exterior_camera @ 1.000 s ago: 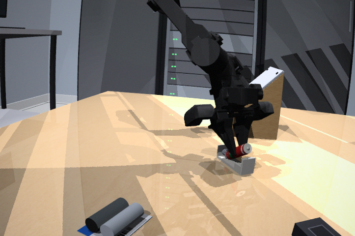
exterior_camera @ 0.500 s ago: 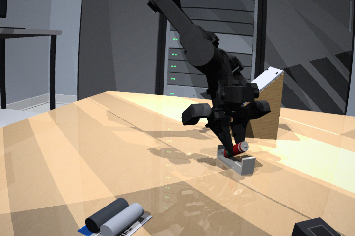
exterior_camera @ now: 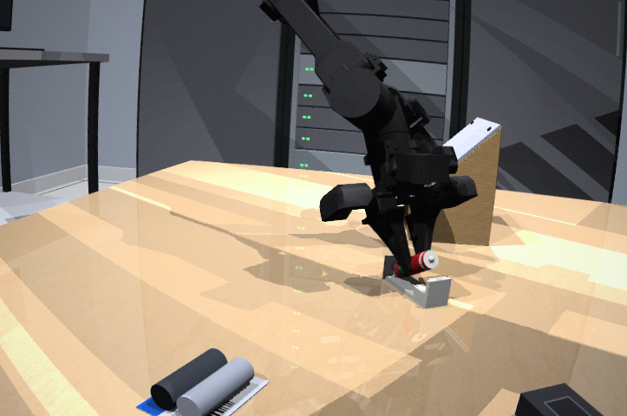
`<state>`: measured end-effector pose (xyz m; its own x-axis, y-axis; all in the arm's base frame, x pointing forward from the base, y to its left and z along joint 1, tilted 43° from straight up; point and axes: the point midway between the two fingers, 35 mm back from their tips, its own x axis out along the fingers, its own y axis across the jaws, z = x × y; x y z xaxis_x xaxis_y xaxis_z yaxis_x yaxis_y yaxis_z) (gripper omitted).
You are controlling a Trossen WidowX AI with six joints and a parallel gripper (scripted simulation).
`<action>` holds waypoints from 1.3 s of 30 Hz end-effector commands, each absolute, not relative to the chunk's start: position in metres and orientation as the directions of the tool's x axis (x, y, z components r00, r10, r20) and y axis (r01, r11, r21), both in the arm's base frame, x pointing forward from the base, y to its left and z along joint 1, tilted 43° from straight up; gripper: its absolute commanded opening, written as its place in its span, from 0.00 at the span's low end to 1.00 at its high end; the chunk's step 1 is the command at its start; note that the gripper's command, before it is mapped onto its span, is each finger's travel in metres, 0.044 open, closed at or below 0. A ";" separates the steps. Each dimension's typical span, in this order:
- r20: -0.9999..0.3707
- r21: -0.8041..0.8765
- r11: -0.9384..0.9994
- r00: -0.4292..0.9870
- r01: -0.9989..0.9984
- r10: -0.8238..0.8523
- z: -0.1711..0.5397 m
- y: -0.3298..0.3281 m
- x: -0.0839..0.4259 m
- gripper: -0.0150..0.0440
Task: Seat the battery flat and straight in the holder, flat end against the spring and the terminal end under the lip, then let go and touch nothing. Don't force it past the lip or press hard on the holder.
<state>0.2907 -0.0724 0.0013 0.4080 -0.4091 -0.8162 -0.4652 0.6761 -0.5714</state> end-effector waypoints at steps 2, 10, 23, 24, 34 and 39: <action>-0.824 -0.564 0.685 0.363 -0.461 -0.435 -0.002 -0.075 0.289 0.36; -0.833 -0.553 0.697 0.318 -0.456 -0.453 -0.004 -0.075 0.290 0.36; -0.841 -0.540 0.710 0.243 -0.452 -0.484 -0.007 -0.076 0.293 0.36; -0.841 -0.539 0.711 0.237 -0.451 -0.486 -0.008 -0.076 0.293 0.36; -0.841 -0.532 0.719 0.180 -0.448 -0.510 -0.009 -0.077 0.294 0.36; -0.840 -0.529 0.722 0.152 -0.446 -0.522 -0.010 -0.077 0.295 0.36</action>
